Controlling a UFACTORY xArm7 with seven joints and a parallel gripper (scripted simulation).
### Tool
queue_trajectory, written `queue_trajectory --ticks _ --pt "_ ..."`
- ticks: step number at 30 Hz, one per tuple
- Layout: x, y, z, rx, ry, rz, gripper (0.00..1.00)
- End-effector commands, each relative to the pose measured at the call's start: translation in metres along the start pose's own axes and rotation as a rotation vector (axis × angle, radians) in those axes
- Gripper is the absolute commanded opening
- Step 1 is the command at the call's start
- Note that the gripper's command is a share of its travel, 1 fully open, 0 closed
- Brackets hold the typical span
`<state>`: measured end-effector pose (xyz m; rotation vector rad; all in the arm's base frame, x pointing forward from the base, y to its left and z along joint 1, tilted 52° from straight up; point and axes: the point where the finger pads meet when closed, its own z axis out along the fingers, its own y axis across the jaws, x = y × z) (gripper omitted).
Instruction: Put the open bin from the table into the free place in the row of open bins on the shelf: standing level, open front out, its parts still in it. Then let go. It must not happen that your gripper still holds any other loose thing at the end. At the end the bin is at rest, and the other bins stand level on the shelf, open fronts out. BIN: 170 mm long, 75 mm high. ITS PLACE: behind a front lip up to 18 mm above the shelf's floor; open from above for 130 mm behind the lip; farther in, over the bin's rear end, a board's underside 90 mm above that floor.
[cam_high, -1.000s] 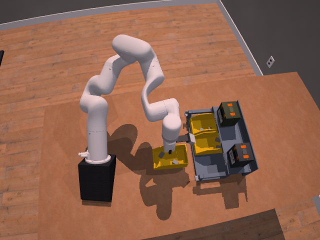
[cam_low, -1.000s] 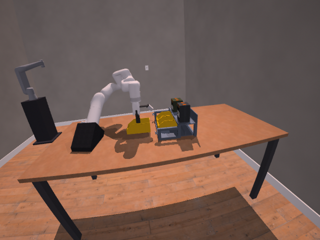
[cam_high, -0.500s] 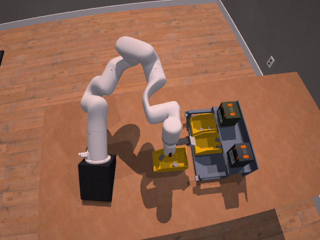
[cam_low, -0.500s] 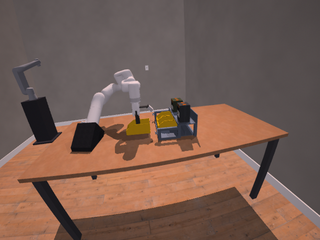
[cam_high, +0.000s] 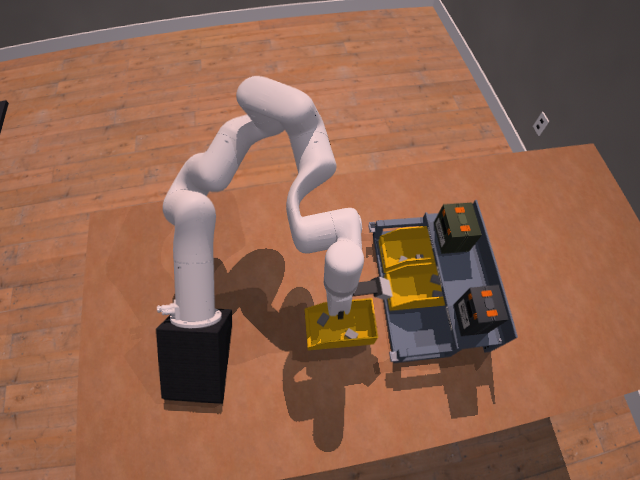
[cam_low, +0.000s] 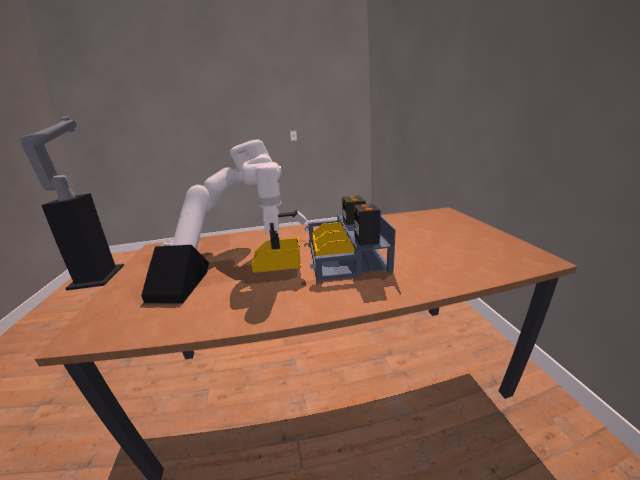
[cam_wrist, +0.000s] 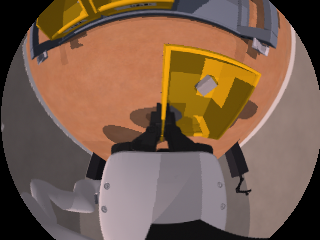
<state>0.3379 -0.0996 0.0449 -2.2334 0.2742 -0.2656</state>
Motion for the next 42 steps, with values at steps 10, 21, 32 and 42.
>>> queue_trajectory --ticks 10,21,32,42 --pt "0.000 0.013 -0.002 -0.001 0.004 -0.001 0.00" --pt "0.000 0.027 -0.001 -0.001 0.004 -0.001 0.00" --pt "0.000 0.027 -0.001 -0.001 0.004 -0.001 0.00" --pt "0.000 0.027 -0.001 -0.001 0.004 -0.001 0.00"
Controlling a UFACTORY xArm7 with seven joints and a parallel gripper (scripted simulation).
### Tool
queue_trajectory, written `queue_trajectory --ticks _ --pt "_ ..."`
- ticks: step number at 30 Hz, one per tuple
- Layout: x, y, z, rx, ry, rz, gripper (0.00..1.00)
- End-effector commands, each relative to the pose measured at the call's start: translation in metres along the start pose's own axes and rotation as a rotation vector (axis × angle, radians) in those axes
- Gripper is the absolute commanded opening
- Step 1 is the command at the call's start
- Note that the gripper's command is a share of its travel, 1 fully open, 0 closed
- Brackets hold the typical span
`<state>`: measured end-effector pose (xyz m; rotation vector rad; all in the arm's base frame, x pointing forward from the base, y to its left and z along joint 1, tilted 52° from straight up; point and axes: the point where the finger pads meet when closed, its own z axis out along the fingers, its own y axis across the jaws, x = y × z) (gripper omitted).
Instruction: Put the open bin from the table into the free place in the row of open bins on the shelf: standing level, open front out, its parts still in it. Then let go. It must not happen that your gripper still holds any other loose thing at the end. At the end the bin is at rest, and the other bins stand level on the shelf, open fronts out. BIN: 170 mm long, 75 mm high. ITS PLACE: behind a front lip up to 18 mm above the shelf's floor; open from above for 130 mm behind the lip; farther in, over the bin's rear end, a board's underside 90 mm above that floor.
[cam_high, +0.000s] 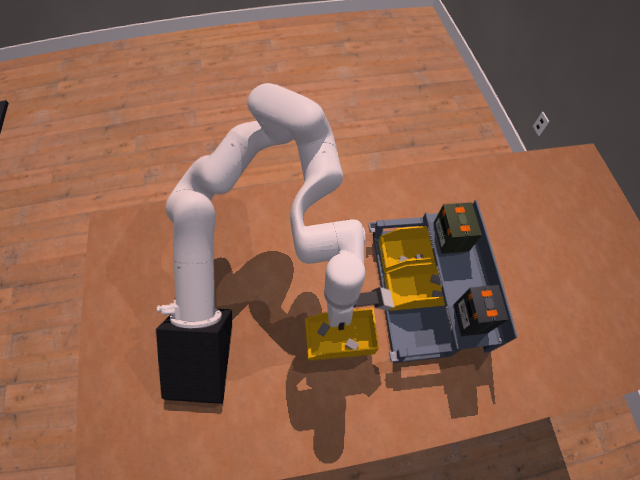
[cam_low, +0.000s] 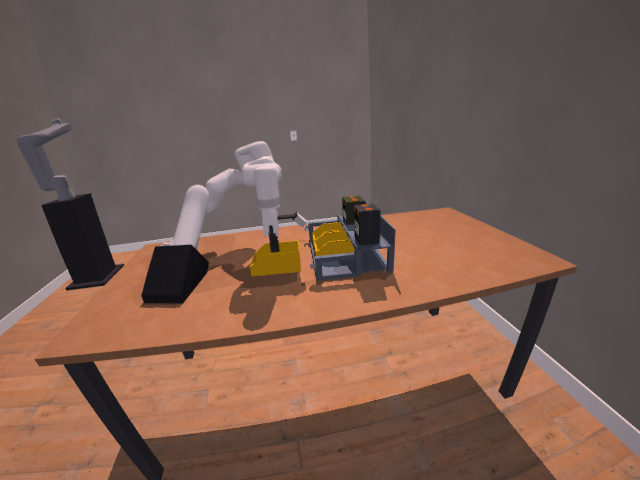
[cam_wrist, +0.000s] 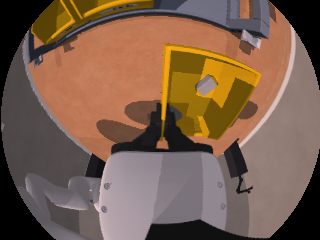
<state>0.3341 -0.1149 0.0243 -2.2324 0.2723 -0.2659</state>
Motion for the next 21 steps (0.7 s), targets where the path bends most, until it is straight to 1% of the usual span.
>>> queue_trajectory --ticks 1,17,21 --pt "0.001 0.000 -0.002 -0.003 0.004 0.000 0.00" --pt "0.001 -0.002 -0.002 -0.003 0.004 0.000 0.00" --pt "0.013 -0.003 -0.002 -0.003 0.004 0.000 0.00"
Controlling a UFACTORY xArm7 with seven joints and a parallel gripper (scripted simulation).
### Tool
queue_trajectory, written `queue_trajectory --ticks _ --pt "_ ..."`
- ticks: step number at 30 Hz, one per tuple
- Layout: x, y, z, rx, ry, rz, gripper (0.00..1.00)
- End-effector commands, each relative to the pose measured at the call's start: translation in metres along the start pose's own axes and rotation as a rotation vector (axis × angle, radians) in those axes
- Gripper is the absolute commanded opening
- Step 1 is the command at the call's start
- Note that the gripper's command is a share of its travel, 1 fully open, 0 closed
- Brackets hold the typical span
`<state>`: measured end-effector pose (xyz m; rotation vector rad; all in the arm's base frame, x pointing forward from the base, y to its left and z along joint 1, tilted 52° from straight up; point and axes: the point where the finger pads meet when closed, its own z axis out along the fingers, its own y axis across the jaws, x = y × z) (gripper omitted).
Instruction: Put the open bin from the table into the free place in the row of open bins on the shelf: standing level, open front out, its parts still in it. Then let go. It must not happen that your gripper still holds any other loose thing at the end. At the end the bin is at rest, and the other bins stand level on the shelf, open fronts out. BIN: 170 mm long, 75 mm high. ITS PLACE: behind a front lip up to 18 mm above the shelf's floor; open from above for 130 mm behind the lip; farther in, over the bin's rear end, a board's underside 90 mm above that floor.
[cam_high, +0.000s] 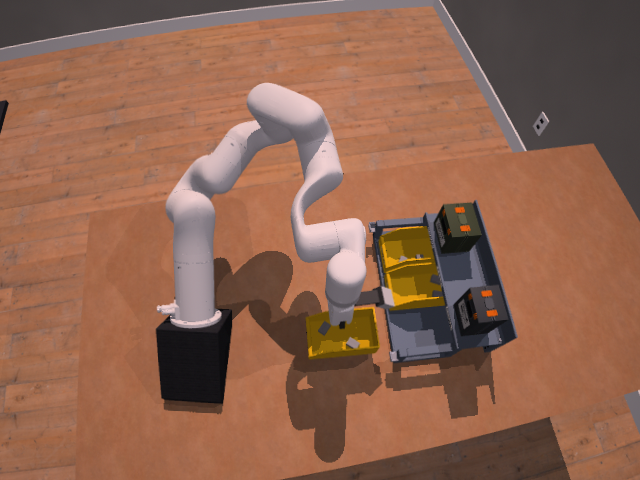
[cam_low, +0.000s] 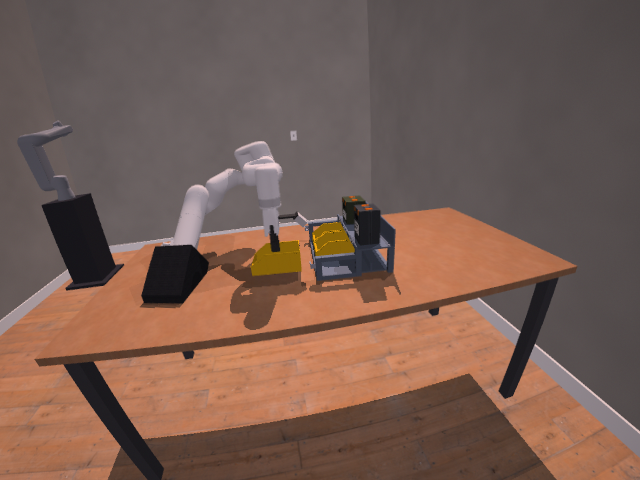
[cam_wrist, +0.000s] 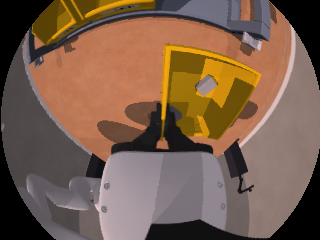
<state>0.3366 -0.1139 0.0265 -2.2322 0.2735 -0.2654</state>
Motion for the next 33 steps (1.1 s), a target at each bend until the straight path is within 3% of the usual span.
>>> queue_trajectory --ticks 1,13,18,33 --pt "0.014 0.000 -0.002 -0.003 0.004 -0.001 0.00" --pt "0.014 0.000 -0.002 -0.003 0.004 -0.001 0.00" --pt "0.036 -0.002 -0.002 -0.003 0.004 -0.001 0.00" --pt "0.043 -0.002 -0.002 -0.003 0.004 -0.001 0.00"
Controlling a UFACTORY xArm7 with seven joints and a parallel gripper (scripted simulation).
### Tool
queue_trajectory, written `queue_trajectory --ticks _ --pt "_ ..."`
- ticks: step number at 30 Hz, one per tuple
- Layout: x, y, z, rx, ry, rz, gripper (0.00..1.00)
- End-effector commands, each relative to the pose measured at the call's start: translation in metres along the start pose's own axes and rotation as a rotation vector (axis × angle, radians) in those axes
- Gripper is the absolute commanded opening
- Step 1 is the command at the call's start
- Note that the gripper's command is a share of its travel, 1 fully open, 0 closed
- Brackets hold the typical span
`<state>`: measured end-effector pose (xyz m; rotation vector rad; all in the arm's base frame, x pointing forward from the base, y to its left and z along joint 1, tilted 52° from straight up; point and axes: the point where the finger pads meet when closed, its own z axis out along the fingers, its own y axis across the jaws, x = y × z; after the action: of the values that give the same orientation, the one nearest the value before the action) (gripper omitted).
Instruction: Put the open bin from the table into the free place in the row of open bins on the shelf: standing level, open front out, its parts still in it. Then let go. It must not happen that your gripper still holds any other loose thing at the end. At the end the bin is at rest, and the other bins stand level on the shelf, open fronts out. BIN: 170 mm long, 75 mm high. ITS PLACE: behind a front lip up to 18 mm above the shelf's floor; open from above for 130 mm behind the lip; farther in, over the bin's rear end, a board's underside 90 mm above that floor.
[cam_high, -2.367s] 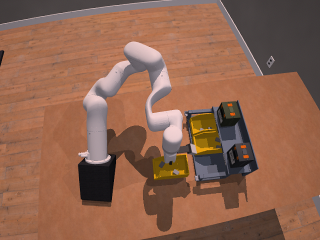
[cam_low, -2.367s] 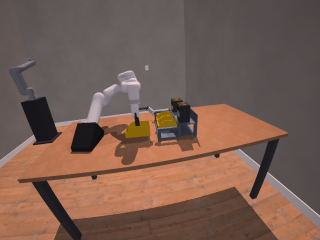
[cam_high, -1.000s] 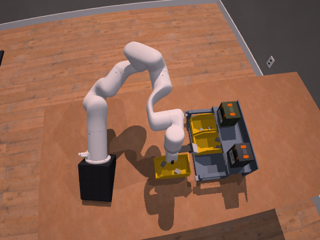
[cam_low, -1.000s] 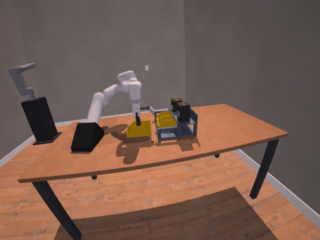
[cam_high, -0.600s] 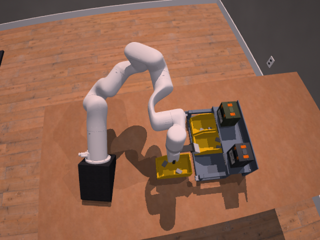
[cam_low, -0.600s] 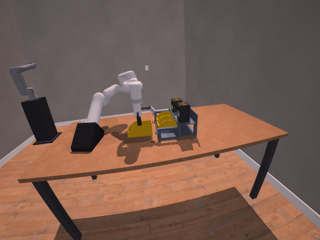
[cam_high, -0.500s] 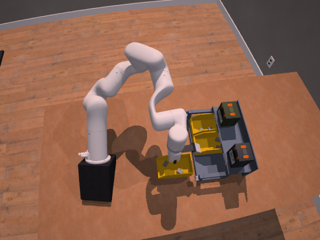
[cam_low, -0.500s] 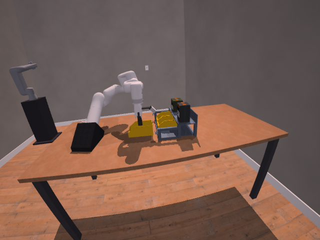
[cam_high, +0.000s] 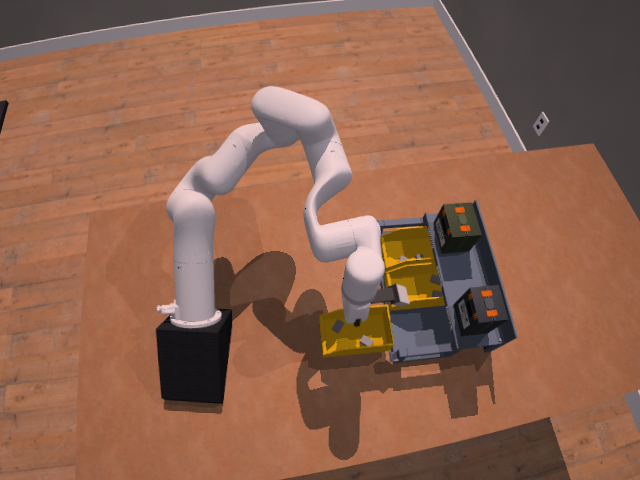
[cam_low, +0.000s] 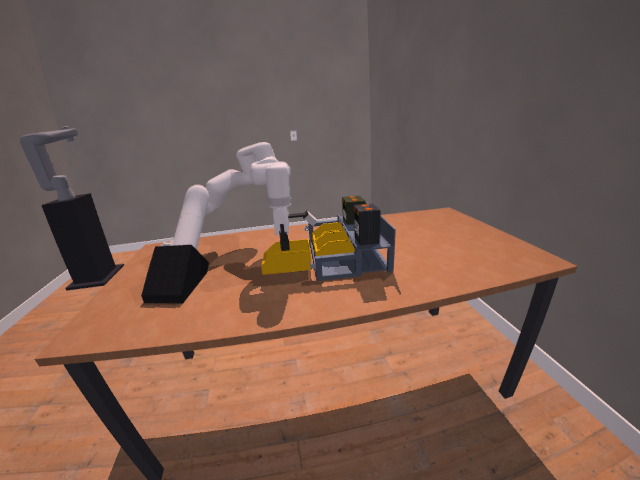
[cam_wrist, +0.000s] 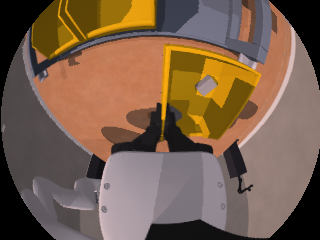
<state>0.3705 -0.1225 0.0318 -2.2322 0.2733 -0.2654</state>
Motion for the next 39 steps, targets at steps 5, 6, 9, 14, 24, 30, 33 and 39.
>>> queue_trajectory --ticks 5,6,9,14,24,30,33,39 --pt "0.0129 -0.0001 -0.0022 -0.003 0.004 -0.001 0.00" --pt "0.0129 -0.0001 -0.0022 -0.003 0.004 -0.001 0.00" --pt "0.0129 -0.0001 -0.0022 -0.003 0.004 -0.001 0.00" --pt "0.0129 -0.0001 -0.0022 -0.003 0.004 -0.001 0.00" --pt "0.0084 0.0002 -0.0022 -0.003 0.004 -0.001 0.00" --pt "0.0084 0.0002 -0.0022 -0.003 0.004 -0.001 0.00" --pt "0.0075 0.0002 -0.0022 -0.003 0.004 -0.001 0.00" --pt "0.0059 0.0003 -0.0022 -0.003 0.004 -0.001 0.00"
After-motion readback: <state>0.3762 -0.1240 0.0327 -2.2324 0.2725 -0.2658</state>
